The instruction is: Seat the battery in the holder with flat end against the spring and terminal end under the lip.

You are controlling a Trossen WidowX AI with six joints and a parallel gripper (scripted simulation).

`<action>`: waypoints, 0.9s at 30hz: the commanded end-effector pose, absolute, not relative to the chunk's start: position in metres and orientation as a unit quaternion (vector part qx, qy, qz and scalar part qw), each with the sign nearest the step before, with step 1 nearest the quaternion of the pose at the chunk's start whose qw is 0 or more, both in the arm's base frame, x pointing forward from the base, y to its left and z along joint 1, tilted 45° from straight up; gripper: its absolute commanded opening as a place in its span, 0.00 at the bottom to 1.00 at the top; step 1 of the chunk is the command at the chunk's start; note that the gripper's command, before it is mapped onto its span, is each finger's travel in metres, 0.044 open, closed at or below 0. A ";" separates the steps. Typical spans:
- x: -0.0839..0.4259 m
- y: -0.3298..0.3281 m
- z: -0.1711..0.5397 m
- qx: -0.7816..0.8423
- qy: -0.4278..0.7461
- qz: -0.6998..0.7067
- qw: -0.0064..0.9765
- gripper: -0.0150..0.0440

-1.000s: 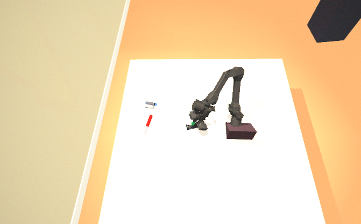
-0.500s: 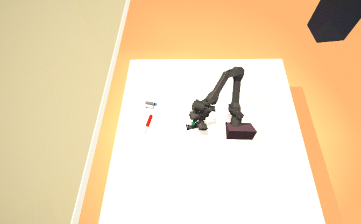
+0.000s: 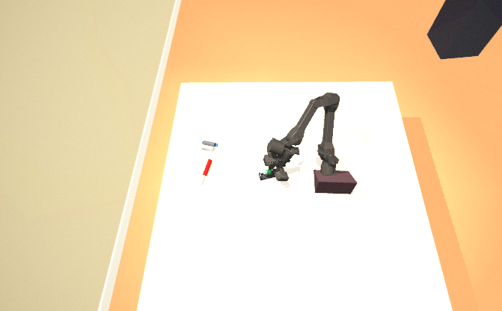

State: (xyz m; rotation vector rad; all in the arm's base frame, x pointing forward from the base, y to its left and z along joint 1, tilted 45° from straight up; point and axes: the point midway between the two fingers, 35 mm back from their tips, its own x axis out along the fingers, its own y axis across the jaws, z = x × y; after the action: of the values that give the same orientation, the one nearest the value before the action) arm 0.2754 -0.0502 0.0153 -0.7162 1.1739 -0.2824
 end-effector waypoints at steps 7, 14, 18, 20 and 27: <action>0.272 -0.051 0.012 -0.326 0.556 -0.132 0.753 0.38; 0.274 -0.052 0.010 -0.321 0.571 -0.136 0.744 0.38; 0.275 -0.052 0.010 -0.318 0.579 -0.139 0.738 0.38; 0.276 -0.052 0.009 -0.316 0.583 -0.140 0.735 0.38; 0.278 -0.052 0.008 -0.311 0.597 -0.145 0.725 0.38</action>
State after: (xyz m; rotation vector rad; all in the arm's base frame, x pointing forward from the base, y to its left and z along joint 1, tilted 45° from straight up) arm 0.2802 -0.0511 0.0107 -0.6846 1.2908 -0.3137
